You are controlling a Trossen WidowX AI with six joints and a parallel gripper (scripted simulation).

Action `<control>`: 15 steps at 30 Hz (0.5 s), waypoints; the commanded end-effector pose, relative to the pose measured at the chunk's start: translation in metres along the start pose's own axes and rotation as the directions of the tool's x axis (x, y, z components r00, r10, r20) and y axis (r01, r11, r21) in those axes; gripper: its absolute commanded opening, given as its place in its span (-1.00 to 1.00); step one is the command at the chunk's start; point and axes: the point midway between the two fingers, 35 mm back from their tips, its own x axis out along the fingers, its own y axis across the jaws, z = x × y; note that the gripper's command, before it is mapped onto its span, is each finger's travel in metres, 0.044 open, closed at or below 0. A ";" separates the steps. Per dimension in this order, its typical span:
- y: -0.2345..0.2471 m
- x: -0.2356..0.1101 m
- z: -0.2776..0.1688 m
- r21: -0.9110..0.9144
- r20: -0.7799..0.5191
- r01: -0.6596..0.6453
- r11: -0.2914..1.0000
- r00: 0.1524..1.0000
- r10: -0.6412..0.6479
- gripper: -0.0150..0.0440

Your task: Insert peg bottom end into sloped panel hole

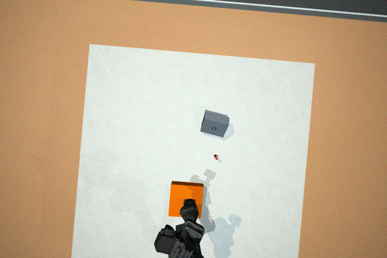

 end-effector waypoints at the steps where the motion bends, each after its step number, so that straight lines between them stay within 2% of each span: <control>1: 0.032 -0.002 0.019 0.039 0.071 -0.100 0.994 0.993 0.097 1.00; 8: 0.085 -0.012 0.043 0.133 0.162 -0.288 0.948 0.950 0.266 1.00; 15: 0.136 -0.030 0.062 0.218 0.233 -0.475 0.852 0.873 0.428 1.00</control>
